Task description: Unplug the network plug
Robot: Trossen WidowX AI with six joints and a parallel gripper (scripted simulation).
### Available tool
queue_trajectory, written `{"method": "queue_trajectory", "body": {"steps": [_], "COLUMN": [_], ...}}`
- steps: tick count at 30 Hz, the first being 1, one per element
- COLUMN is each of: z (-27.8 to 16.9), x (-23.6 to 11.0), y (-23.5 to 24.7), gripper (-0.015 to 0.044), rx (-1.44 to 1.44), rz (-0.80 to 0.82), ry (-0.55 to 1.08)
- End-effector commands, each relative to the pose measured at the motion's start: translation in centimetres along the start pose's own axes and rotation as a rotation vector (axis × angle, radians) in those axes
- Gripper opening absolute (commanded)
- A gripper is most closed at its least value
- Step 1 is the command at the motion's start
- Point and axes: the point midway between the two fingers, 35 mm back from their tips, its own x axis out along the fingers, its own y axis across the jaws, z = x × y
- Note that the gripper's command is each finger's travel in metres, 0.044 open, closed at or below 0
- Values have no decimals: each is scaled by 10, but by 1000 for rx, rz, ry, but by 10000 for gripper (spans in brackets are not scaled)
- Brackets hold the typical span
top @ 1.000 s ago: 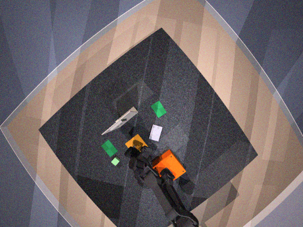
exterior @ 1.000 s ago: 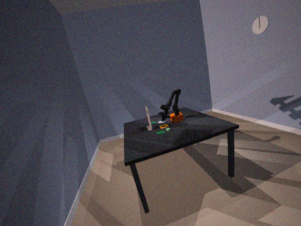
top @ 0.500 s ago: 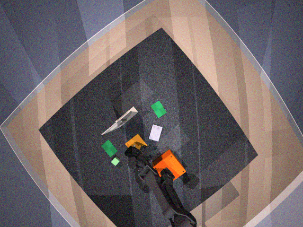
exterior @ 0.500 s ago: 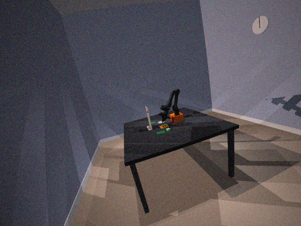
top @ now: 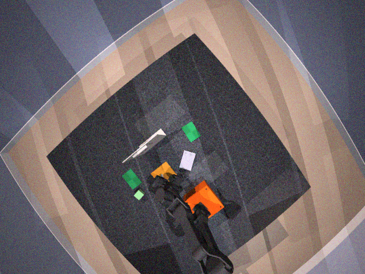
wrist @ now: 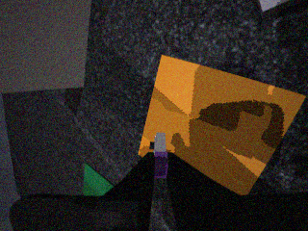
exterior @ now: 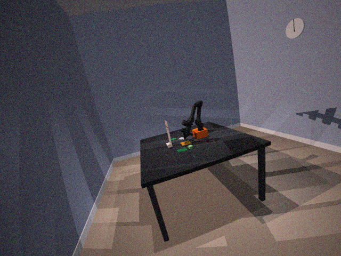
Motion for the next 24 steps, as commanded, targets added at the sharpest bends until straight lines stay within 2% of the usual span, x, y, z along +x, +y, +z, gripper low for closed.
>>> {"method": "queue_trajectory", "body": {"steps": [1, 24], "z": [1, 1], "x": [3, 16], "y": [-2, -12], "gripper": [0, 0], "rx": [-2, -2], "rz": [-3, -3], "ry": [-6, -5]}}
